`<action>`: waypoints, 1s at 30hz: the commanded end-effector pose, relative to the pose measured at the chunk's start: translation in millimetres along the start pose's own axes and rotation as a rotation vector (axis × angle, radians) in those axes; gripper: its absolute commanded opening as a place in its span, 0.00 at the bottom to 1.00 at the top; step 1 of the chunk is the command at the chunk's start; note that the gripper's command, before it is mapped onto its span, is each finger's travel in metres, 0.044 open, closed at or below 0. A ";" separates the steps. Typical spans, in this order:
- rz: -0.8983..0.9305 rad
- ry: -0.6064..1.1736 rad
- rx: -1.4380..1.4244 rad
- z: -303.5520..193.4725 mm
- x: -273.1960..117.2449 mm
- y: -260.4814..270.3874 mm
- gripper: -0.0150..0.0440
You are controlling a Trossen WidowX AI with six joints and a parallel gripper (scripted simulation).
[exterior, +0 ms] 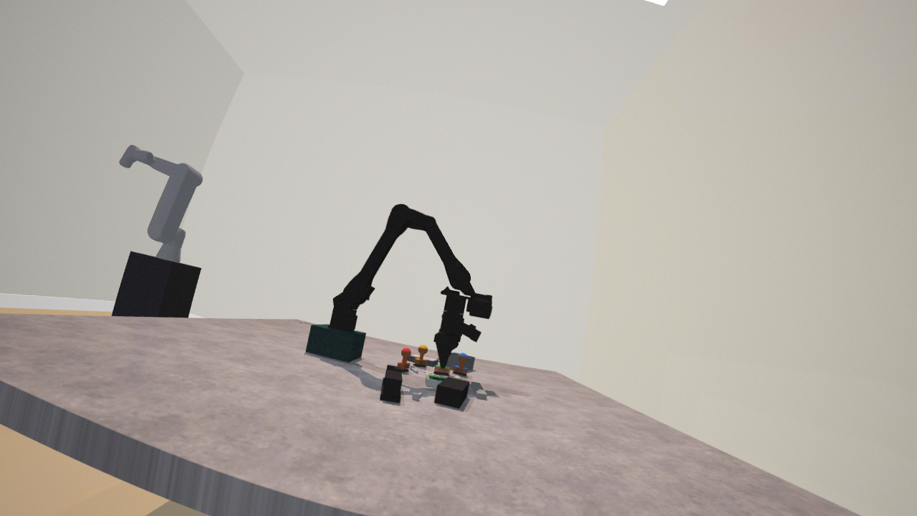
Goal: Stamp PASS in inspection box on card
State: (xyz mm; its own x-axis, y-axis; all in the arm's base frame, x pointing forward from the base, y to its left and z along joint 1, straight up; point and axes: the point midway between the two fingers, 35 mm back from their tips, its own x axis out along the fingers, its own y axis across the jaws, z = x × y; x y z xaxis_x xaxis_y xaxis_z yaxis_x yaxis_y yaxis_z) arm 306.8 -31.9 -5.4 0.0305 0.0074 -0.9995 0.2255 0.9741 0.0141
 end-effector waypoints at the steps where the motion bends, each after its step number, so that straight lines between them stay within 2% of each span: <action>1: 0.004 -0.003 0.001 1.2 -3.2 0.6 0.25; 30: 0.004 -0.004 0.001 3.1 -45.9 1.2 0.25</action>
State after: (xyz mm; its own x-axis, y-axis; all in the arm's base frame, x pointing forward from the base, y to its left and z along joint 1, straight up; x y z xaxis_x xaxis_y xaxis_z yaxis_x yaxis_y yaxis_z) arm 306.4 -32.0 32.6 0.0249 0.0080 -0.9997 0.2259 0.9741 0.0135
